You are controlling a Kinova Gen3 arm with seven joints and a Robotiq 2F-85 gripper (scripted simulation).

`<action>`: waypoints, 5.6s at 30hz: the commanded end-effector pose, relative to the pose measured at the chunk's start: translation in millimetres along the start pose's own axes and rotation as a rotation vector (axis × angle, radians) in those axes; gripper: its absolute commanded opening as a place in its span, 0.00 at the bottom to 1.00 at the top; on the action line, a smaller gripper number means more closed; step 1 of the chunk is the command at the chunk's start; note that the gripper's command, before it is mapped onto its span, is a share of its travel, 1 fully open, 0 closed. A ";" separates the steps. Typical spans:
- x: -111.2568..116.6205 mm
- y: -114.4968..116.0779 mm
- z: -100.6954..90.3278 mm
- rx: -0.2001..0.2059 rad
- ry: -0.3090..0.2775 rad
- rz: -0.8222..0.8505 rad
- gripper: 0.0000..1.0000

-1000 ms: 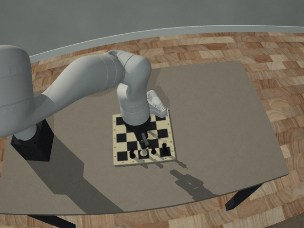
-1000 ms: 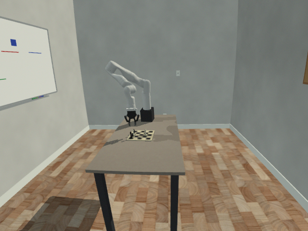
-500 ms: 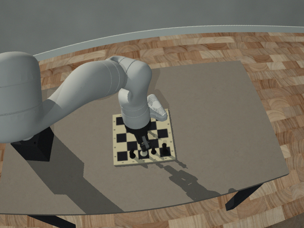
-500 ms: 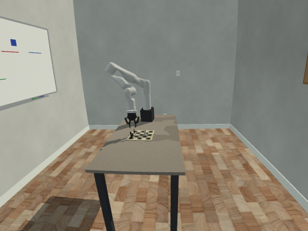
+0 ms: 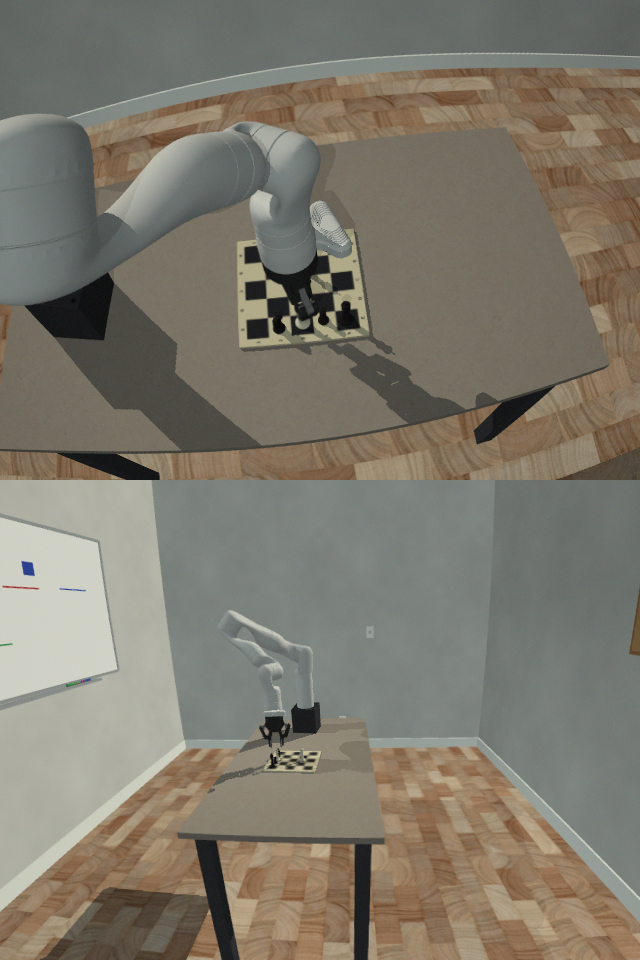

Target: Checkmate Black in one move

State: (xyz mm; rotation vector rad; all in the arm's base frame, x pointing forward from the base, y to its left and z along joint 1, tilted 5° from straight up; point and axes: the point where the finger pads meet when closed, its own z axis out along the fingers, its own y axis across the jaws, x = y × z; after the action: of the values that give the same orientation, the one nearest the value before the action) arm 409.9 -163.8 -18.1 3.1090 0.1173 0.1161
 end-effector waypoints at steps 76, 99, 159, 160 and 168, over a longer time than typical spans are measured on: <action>1.0 0.2 -0.4 0.000 0.001 0.000 0.41; 1.0 0.2 9.9 0.000 0.001 0.000 0.41; 1.0 0.3 39.3 0.000 0.001 0.000 0.00; 1.0 0.3 39.3 0.000 0.001 0.000 0.00; 1.0 0.3 39.3 0.000 0.001 0.000 0.00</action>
State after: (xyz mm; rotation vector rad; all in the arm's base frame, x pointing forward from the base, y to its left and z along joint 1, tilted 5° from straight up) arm 413.5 -164.8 -57.7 3.1093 0.1179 0.1162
